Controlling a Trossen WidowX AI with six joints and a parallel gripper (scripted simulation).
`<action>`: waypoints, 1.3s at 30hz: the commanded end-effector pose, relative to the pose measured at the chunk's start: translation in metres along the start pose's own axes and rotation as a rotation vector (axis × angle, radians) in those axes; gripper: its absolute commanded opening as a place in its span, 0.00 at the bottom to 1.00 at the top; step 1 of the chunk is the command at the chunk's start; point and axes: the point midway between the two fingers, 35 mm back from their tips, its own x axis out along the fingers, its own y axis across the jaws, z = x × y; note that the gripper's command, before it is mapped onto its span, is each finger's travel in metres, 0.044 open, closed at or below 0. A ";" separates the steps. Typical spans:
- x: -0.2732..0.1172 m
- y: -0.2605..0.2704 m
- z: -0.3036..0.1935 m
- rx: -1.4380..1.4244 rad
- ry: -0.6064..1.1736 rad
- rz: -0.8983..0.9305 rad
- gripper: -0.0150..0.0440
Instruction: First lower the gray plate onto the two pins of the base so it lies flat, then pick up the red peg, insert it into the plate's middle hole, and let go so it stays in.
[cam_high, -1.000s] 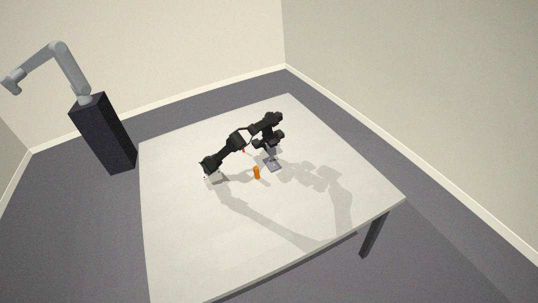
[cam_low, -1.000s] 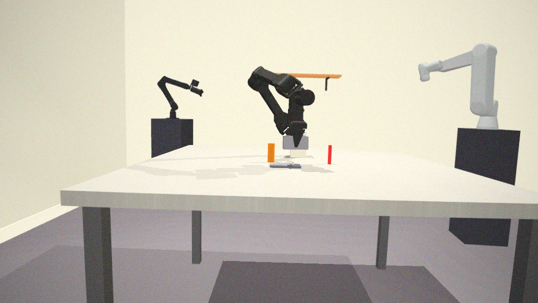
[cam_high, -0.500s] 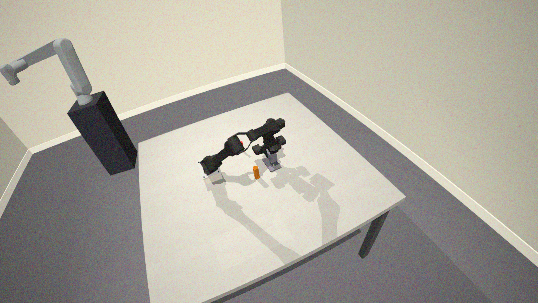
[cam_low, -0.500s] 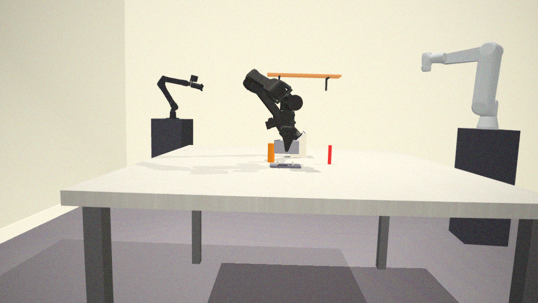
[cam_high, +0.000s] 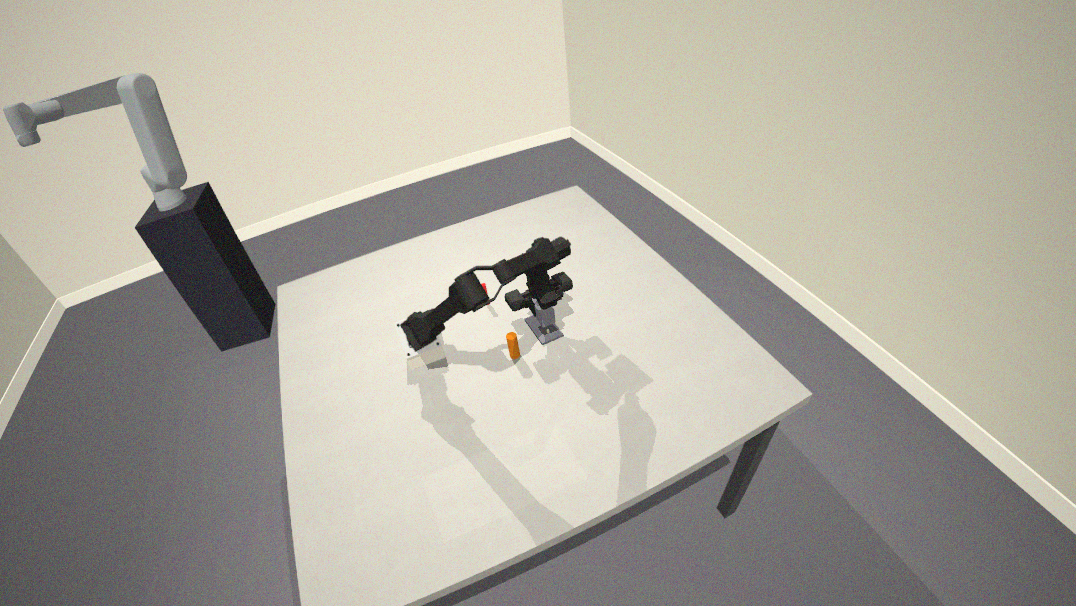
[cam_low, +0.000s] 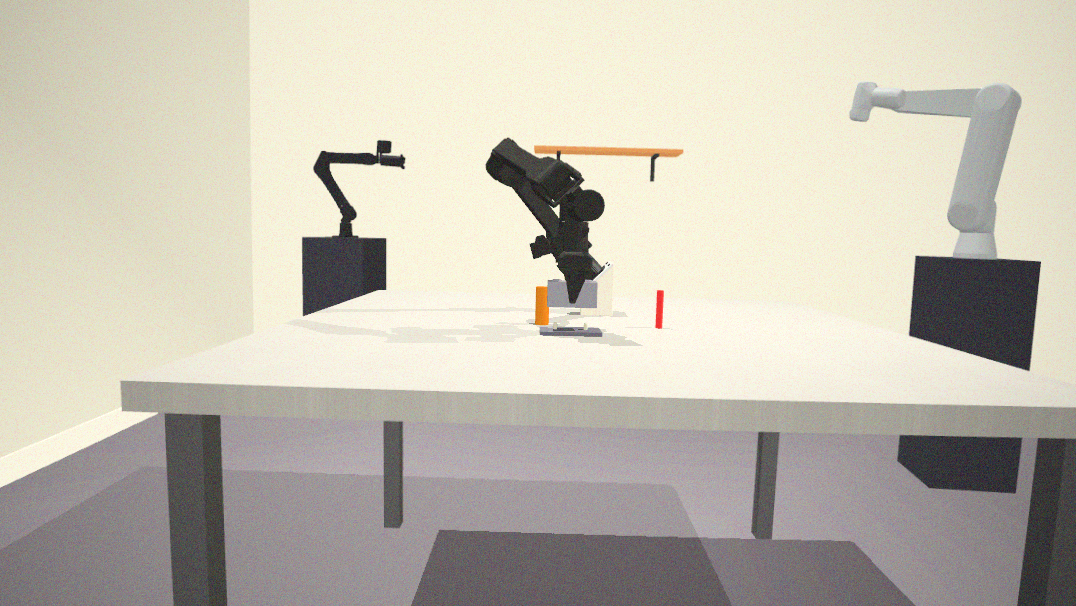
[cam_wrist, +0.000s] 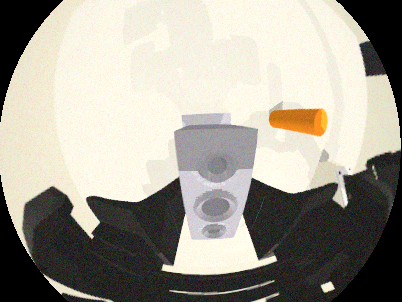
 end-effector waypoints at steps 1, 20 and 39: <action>0.000 0.000 0.001 -0.005 -0.005 0.002 0.25; 0.016 0.001 0.002 -0.005 -0.005 0.003 0.25; 0.035 0.001 0.002 0.001 -0.001 0.006 0.25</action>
